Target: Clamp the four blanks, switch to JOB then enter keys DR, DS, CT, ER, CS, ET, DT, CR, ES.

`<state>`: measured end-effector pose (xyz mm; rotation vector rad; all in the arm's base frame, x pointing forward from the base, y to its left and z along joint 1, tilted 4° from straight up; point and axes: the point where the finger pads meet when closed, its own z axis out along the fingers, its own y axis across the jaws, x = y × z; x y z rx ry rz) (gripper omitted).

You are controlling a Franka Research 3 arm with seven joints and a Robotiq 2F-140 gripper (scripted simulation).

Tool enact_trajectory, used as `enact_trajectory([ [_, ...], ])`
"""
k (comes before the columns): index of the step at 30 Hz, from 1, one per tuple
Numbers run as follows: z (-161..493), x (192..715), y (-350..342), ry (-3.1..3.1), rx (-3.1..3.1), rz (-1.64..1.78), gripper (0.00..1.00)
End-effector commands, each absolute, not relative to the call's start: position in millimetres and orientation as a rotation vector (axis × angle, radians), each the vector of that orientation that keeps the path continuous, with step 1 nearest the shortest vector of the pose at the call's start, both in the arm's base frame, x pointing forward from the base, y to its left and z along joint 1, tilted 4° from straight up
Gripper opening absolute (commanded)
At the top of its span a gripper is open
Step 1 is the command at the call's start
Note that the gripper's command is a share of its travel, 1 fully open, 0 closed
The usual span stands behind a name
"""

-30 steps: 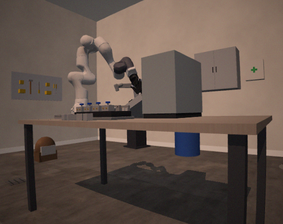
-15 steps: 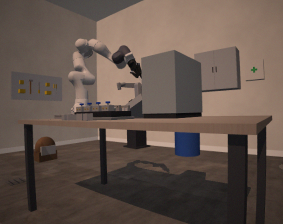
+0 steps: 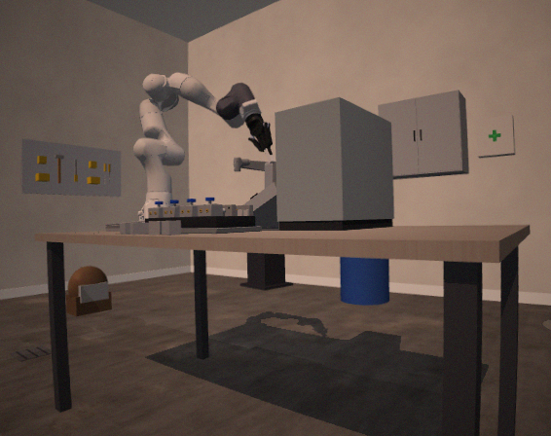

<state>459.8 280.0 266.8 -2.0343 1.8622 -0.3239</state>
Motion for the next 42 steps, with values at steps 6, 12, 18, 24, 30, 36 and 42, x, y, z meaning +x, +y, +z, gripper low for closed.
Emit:
enact_trajectory([
  [6, 265.3, 457.8, 279.4, 1.821, -2.092, -0.329, 0.00],
  [12, 265.3, 457.8, 279.4, 1.821, -2.092, -0.329, 0.00],
  [18, 265.3, 457.8, 279.4, 1.821, -2.092, -0.329, 0.00],
  [24, 265.3, 457.8, 279.4, 1.821, -2.092, -0.329, 0.00],
  [30, 265.0, 458.8, 273.9, 1.849, -2.074, -0.324, 0.00],
  [36, 260.3, 474.8, 188.9, 2.268, -1.759, -0.244, 0.00],
  [42, 258.2, 503.7, 72.0, 2.565, -1.426, -0.180, 0.00],
])
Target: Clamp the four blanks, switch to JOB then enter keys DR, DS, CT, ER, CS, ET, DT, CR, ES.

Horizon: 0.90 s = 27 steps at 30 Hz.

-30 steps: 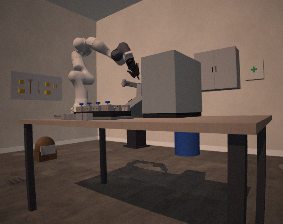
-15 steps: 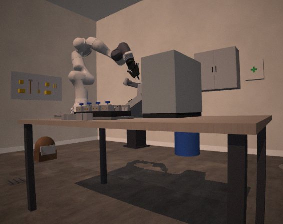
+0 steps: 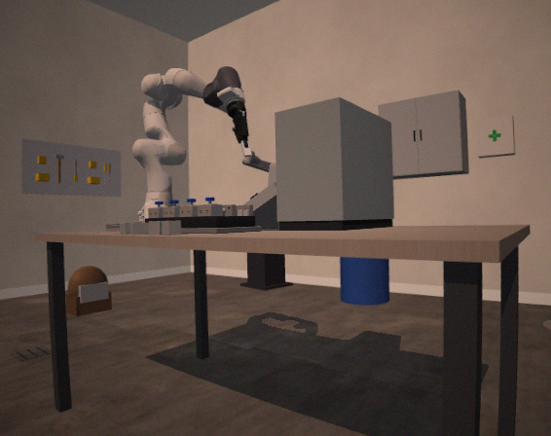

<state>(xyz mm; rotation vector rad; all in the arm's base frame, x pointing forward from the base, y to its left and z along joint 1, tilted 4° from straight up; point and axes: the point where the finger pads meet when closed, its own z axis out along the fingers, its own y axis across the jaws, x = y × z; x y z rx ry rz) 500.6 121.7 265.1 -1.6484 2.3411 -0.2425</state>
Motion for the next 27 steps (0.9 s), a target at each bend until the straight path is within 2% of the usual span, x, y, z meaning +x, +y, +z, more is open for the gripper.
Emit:
enact_trajectory([
  [1, 257.9, 508.2, 52.5, 2.611, -1.363, -0.168, 0.00],
  [8, 245.7, 525.2, -78.7, 2.893, -0.901, -0.071, 0.00],
  [22, 245.7, 525.2, -78.7, 3.169, -0.314, 0.079, 0.00],
  [27, 245.7, 525.2, -78.7, 3.169, -0.314, 0.079, 0.00],
])
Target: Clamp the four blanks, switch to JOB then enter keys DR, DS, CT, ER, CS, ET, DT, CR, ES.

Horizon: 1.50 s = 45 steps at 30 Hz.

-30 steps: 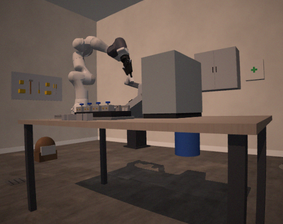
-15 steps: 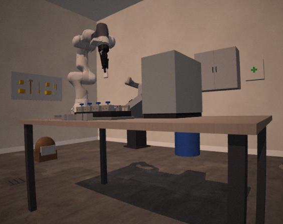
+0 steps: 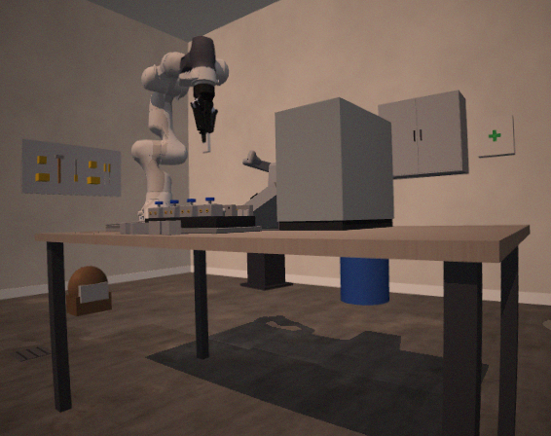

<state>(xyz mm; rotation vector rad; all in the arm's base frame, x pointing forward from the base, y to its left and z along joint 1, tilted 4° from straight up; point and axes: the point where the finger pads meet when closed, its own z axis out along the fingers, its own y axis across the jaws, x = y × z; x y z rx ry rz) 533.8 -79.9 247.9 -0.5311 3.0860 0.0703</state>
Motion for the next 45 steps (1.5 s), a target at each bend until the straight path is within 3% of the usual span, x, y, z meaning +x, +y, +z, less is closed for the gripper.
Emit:
enact_trajectory([
  [1, 245.7, 525.2, -78.7, 3.169, -0.314, 0.079, 0.00],
  [17, 241.4, 519.6, -98.6, 3.172, -0.281, 0.077, 0.00],
  [19, 228.2, 495.8, -157.1, 3.184, -0.144, 0.070, 0.00],
  [24, 208.3, 439.4, -225.3, 3.189, 0.110, 0.070, 0.00],
  [25, 204.1, 428.4, -242.1, 3.189, 0.110, 0.070, 0.40],
  [29, 191.2, 396.0, -303.4, 3.189, 0.110, 0.070, 0.40],
  [45, 191.2, 396.0, -303.4, 3.189, 0.110, 0.070, 0.40],
])
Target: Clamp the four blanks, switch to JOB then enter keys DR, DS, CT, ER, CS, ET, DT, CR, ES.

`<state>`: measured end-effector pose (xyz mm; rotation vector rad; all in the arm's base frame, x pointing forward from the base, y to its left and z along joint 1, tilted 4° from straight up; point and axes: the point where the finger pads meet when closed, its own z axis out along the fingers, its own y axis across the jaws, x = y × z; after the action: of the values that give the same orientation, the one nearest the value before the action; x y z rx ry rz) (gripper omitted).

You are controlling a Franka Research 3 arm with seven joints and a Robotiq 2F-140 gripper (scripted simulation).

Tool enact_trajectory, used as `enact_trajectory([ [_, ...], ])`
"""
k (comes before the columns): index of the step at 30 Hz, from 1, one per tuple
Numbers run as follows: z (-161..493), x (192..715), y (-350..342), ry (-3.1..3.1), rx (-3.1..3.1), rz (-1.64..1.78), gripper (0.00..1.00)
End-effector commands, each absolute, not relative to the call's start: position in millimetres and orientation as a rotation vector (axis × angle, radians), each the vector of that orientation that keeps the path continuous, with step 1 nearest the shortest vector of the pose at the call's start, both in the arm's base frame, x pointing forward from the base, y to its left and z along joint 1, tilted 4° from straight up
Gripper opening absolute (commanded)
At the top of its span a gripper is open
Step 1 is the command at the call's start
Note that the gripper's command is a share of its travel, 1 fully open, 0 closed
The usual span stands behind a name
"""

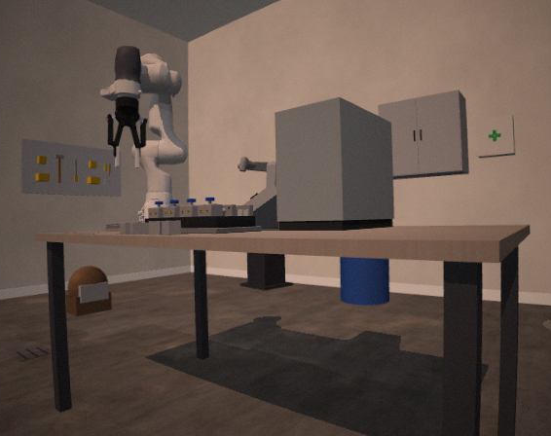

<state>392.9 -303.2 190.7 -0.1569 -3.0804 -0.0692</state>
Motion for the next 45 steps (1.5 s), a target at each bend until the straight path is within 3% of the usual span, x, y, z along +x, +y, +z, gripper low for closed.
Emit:
enact_trajectory([
  [1, 191.2, 396.0, -303.4, -3.089, -0.107, -0.068, 0.40],
  [25, 183.9, 395.6, -303.1, -3.089, -0.106, -0.067, 0.40],
  [45, 102.0, 392.0, -299.6, -3.089, -0.106, -0.067, 0.40],
])
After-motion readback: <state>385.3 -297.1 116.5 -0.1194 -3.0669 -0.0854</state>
